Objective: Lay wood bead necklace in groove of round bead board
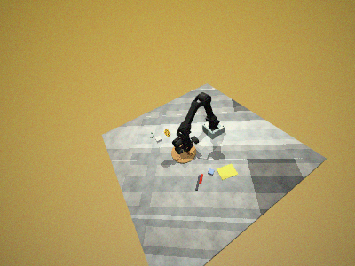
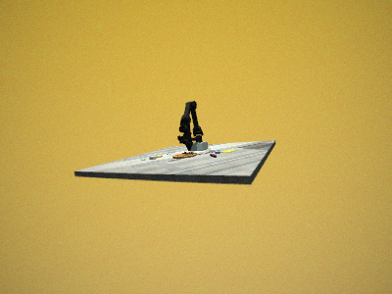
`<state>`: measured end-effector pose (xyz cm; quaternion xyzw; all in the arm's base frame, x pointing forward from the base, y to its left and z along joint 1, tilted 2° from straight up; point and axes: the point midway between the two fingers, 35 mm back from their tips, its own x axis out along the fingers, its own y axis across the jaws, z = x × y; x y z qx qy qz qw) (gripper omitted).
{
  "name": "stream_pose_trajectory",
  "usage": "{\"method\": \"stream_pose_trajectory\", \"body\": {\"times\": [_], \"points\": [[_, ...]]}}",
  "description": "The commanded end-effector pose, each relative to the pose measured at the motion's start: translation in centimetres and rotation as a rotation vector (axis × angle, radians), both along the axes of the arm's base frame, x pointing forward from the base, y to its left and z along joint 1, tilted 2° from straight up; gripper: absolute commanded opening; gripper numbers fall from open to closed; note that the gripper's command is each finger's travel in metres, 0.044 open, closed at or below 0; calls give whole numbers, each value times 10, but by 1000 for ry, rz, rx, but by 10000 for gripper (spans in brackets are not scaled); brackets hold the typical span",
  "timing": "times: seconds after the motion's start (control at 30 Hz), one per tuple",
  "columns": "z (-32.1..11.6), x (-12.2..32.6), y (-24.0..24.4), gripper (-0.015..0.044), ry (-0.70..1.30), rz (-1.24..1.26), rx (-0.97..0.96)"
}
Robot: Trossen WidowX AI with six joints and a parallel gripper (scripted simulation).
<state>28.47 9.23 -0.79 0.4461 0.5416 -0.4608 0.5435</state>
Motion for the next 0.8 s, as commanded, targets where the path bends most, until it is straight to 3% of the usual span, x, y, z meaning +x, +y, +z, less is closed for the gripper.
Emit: {"method": "stream_pose_trajectory", "body": {"times": [0.0,0.77], "points": [[4,3,0,0,-2,-5,3],[5,71,-29,0,-7,-5,0]]}}
